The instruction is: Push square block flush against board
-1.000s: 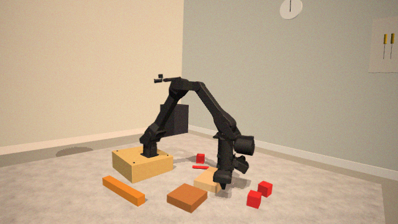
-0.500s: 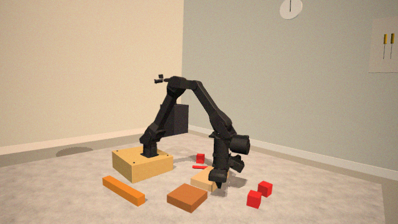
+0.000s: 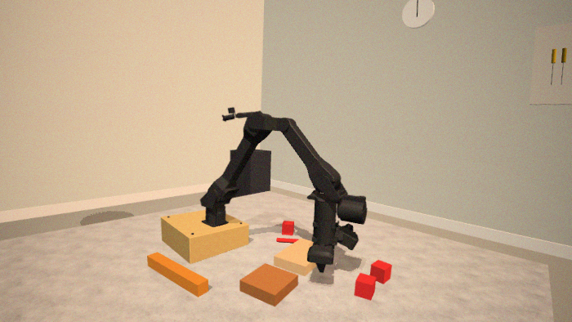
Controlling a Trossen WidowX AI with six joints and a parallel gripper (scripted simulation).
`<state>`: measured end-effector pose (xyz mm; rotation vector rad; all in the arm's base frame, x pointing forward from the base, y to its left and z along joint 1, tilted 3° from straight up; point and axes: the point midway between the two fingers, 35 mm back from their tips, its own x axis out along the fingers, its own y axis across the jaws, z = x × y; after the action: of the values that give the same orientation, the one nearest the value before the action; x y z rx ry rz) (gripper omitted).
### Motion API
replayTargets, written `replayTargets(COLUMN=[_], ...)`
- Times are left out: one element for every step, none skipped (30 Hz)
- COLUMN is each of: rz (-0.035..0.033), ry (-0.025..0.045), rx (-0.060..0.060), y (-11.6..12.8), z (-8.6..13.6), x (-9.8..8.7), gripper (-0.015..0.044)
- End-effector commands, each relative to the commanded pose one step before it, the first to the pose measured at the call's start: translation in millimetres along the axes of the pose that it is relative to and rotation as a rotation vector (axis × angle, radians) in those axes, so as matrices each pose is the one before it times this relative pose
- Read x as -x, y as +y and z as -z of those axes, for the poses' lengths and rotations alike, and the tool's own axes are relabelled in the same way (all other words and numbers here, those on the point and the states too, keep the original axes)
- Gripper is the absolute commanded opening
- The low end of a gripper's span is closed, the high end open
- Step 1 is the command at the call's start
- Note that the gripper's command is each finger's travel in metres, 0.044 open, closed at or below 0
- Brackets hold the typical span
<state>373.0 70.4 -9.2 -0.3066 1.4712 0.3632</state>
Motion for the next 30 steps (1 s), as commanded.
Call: replayTargets(rz=[0.00142, 0.00000, 0.00000, 0.00000, 0.00000, 0.00000, 0.00000, 0.00000, 0.00000, 0.00000, 0.00000, 0.00000, 0.00000, 0.00000, 0.00000, -0.00185, 0.00038, 0.00063, 0.00061, 0.00036, 0.00012, 0.00000, 0.00000, 0.00000, 0.00000, 0.00000, -0.00035, -0.00044, -0.00070, -0.00080], ry=[0.00147, -0.00016, -0.00016, -0.00016, -0.00016, -0.00016, -0.00016, -0.00016, -0.00016, -0.00016, -0.00016, -0.00016, -0.00016, -0.00016, -0.00013, -0.00124, 0.00019, 0.00037, 0.00044, 0.00030, 0.00011, 0.00000, 0.00000, 0.00000, 0.00000, 0.00000, -0.00808, 0.00066, 0.00113, 0.00143], rx=[-0.0058, 0.0000, 0.0000, 0.0000, 0.0000, 0.0000, 0.0000, 0.0000, 0.0000, 0.0000, 0.0000, 0.0000, 0.0000, 0.0000, 0.0000, 0.0055, -0.0010, -0.0016, -0.0016, -0.0010, -0.0003, 0.0000, 0.0000, 0.0000, 0.0000, 0.0000, -0.0016, -0.0105, -0.0175, -0.0215], y=[-0.47, -0.03, -0.02, -0.02, -0.01, -0.01, -0.01, 0.00, 0.00, 0.01, 0.01, 0.02, 0.02, 0.03, 0.02, 0.25, -0.12, -0.07, 0.09, 0.13, 0.06, 0.00, 0.00, 0.00, 0.00, 0.00, 1.35, 4.11, 6.64, 7.76], z=[-6.14, -1.65, -1.64, -1.64, -1.63, -1.63, -1.62, -1.62, -1.61, -1.61, -1.60, -1.60, -1.59, -1.59, -1.26, 3.84, -0.58, -0.45, 0.22, 0.45, 0.21, 0.00, 0.00, 0.00, 0.00, 0.00, -0.77, 4.00, 6.94, 9.01], x=[-0.56, -0.03, -0.03, -0.04, -0.04, -0.05, -0.05, -0.05, -0.06, -0.06, -0.07, -0.07, -0.08, -0.08, -0.07, 3.49, 8.97, 15.07, 15.20, 9.16, 3.06, 0.00, 0.00, 0.00, 0.00, 0.00, -1.55, 1.29, 1.99, 2.14], gripper=[0.0000, 0.0000, 0.0000, 0.0000, 0.0000, 0.0000, 0.0000, 0.0000, 0.0000, 0.0000, 0.0000, 0.0000, 0.0000, 0.0000, 0.0000, 0.0000, 0.0000, 0.0000, 0.0000, 0.0000, 0.0000, 0.0000, 0.0000, 0.0000, 0.0000, 0.0000, 0.0000, 0.0000, 0.0000, 0.0000])
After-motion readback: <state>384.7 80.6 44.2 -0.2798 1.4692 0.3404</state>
